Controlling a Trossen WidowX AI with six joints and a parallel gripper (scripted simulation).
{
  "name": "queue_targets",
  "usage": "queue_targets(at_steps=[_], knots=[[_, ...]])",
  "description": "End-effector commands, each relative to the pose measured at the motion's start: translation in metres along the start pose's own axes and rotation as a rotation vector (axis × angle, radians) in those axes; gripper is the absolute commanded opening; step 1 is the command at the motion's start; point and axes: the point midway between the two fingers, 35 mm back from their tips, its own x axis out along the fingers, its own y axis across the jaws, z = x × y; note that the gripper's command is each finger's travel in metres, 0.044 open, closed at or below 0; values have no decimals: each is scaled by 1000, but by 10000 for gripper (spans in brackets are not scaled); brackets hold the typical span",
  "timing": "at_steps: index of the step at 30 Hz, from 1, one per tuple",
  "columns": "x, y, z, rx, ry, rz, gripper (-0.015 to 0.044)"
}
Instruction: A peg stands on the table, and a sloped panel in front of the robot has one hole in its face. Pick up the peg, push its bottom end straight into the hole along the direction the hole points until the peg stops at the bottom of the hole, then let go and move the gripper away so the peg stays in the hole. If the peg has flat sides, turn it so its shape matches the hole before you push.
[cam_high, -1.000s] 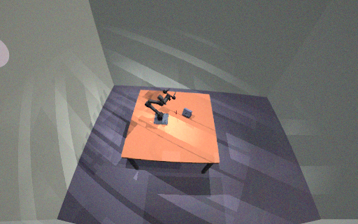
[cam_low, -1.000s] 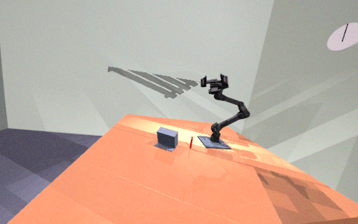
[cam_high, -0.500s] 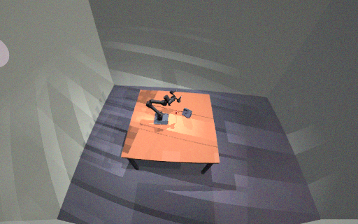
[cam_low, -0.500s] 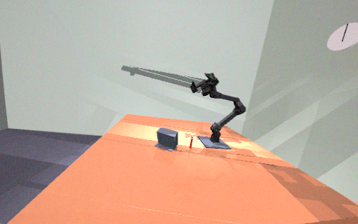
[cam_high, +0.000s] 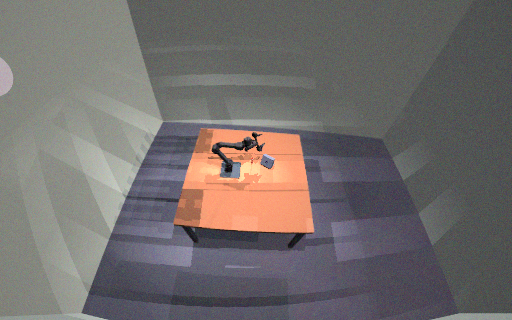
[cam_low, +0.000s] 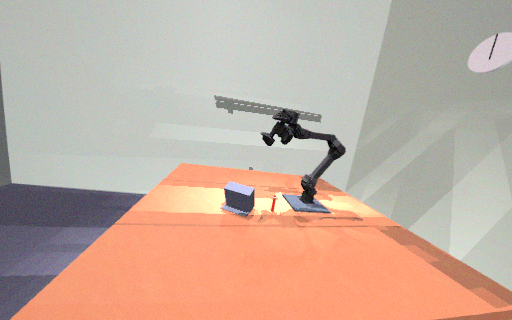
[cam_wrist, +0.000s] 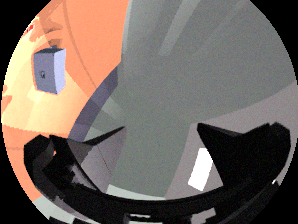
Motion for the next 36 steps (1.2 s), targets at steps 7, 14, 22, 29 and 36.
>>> queue_targets(at_steps=[7, 14, 22, 29, 36], knots=[[28, 55, 29, 118, -105, 245, 440], [36, 90, 58, 163, -199, 421, 440], [35, 125, 95, 179, -326, 629, 440], [26, 151, 128, 162, -453, 812, 440], [7, 169, 159, 118, -596, 993, 440]])
